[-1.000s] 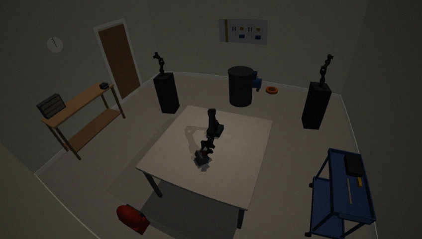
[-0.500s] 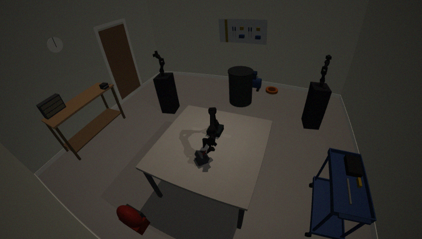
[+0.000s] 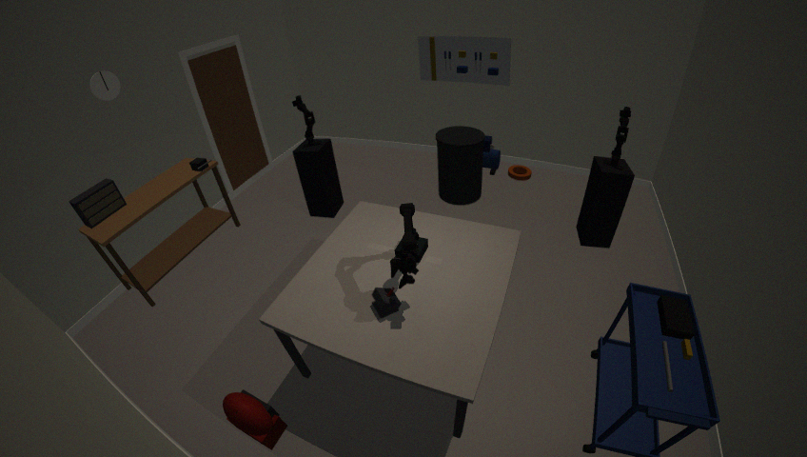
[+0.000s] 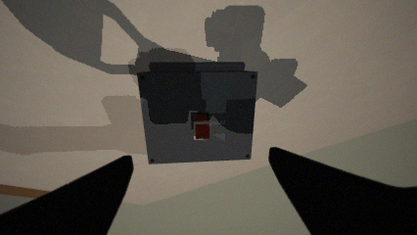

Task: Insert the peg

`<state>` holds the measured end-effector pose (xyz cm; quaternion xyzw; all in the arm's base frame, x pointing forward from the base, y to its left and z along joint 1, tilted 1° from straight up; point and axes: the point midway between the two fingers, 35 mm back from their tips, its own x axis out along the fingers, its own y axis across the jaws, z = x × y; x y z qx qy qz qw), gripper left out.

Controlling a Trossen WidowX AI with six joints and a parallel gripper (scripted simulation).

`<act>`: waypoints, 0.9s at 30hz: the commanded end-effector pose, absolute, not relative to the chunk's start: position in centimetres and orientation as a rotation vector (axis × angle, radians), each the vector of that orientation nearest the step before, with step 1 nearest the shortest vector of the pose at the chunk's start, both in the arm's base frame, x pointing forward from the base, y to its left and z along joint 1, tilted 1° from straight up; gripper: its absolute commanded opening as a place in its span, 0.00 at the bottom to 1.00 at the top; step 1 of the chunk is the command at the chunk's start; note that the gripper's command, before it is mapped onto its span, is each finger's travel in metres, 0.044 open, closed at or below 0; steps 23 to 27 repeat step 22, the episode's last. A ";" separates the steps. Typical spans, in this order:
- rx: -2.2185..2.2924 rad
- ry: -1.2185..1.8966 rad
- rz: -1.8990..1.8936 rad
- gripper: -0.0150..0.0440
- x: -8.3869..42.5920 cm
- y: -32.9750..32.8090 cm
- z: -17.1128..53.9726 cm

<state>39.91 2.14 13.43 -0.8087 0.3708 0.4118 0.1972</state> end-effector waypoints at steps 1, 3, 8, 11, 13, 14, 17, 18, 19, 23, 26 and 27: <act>-2.266 1.031 1.131 1.00 39.5 2.7 14.7; -2.267 1.032 1.132 1.00 39.2 2.9 14.9; -2.267 1.032 1.133 1.00 38.8 3.3 15.3; -2.266 1.032 1.133 1.00 38.5 3.6 15.7; -2.266 1.032 1.134 1.00 38.5 3.6 15.8; -2.266 1.032 1.134 1.00 38.5 3.6 15.8; -2.266 1.032 1.134 1.00 38.5 3.6 15.8; -2.266 1.032 1.134 1.00 38.5 3.6 15.8; -2.266 1.032 1.134 1.00 38.5 3.6 15.8; -2.266 1.032 1.134 1.00 38.5 3.6 15.8; -2.266 1.032 1.134 1.00 38.5 3.6 15.8; -2.266 1.032 1.134 1.00 38.5 3.6 15.8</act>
